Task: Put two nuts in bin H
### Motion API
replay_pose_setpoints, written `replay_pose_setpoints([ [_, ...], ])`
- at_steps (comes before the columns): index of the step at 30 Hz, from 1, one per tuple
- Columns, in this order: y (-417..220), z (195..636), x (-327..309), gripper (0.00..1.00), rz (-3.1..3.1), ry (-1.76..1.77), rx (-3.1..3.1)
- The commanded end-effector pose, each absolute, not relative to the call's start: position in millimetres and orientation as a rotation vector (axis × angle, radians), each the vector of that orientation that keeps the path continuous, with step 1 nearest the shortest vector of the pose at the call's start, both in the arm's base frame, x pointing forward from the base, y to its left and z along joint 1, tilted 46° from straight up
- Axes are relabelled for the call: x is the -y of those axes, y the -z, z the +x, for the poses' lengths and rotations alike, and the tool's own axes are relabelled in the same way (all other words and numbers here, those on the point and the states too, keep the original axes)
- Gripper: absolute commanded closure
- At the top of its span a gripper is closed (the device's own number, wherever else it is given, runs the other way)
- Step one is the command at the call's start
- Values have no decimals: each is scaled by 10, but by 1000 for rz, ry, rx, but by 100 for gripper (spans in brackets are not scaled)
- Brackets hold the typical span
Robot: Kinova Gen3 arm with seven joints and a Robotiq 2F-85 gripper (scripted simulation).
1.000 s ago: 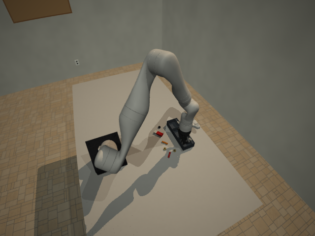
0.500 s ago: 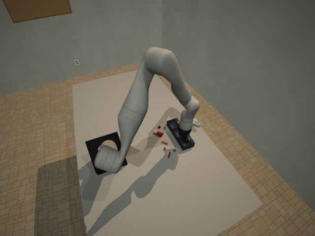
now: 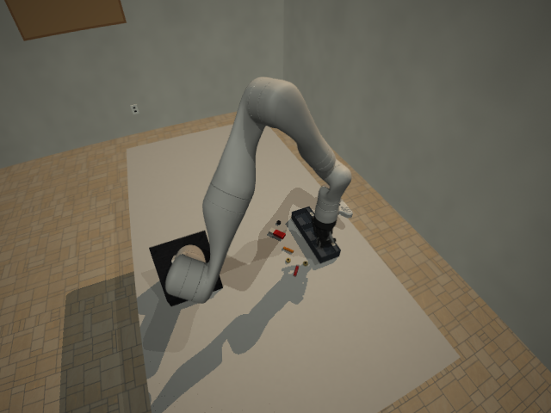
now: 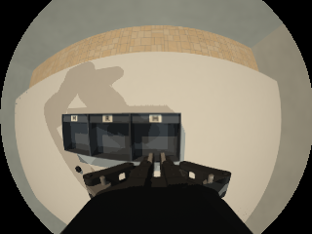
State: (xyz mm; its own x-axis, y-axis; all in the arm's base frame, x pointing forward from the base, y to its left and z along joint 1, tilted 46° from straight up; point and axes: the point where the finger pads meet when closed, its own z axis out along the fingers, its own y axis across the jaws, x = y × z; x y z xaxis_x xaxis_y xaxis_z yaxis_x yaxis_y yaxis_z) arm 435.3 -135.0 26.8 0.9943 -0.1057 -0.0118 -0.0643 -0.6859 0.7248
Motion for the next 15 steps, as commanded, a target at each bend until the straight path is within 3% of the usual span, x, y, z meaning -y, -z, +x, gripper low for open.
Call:
replay_pose_setpoints([
  [1,-327,4391,1252,91,2334,55,109],
  [15,-39,4425,977,91,2334,55,109],
])
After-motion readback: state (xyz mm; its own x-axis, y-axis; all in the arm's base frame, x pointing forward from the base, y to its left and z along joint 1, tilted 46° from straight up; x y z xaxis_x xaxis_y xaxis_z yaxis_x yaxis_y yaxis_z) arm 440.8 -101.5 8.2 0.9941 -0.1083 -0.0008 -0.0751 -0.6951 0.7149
